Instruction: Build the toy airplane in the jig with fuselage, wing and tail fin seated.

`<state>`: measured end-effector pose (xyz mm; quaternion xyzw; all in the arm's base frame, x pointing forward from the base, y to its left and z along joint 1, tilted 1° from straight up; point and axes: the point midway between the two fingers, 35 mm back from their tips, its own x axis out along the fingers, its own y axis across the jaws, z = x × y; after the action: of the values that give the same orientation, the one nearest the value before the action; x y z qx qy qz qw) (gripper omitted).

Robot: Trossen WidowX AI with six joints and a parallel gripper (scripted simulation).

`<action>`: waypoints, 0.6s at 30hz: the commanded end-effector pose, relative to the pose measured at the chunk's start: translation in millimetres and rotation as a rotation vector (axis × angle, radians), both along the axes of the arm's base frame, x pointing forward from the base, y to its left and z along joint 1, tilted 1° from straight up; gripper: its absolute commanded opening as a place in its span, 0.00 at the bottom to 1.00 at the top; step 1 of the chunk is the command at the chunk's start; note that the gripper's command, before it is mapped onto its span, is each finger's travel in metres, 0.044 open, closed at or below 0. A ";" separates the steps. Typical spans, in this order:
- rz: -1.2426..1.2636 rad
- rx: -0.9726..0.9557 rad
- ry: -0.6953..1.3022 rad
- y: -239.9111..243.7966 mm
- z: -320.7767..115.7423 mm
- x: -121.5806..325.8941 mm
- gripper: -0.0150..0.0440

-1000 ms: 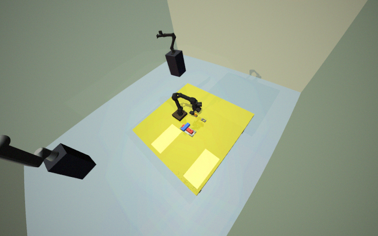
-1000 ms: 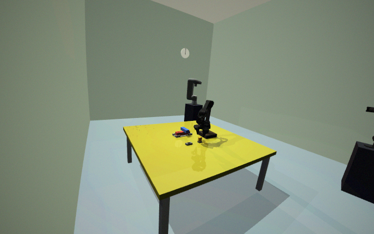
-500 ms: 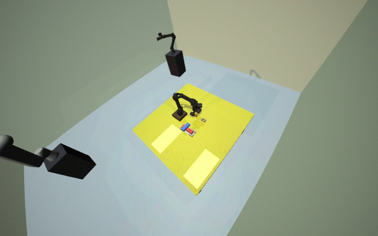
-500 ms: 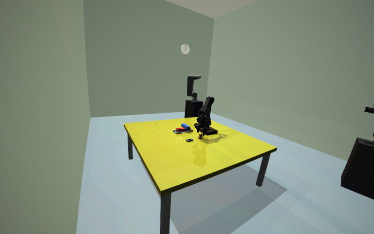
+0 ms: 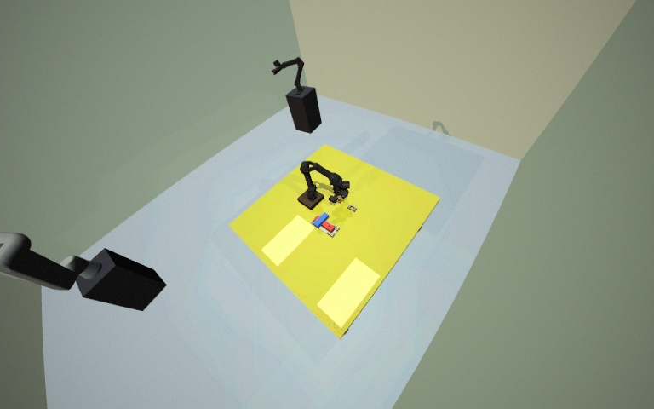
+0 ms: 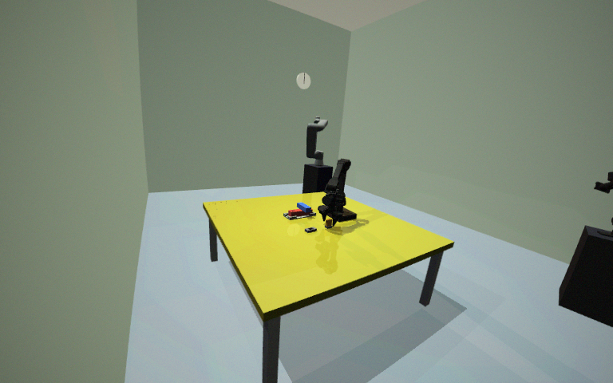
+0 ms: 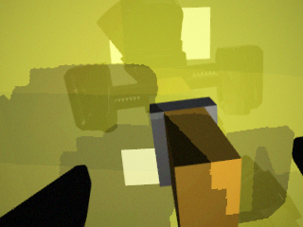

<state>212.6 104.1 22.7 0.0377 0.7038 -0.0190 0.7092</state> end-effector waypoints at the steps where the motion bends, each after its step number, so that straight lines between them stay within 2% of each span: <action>1: -0.004 0.004 0.002 0.5 -5.6 -1.1 1.00; 2: -0.004 0.004 0.002 0.5 -5.9 -1.1 1.00; 16: -0.004 0.004 0.002 0.5 -5.9 -1.1 0.38; 18: -0.004 0.004 0.002 0.5 -5.9 -1.1 0.35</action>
<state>211.4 103.7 17.0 0.0374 0.7046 -0.0193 0.7084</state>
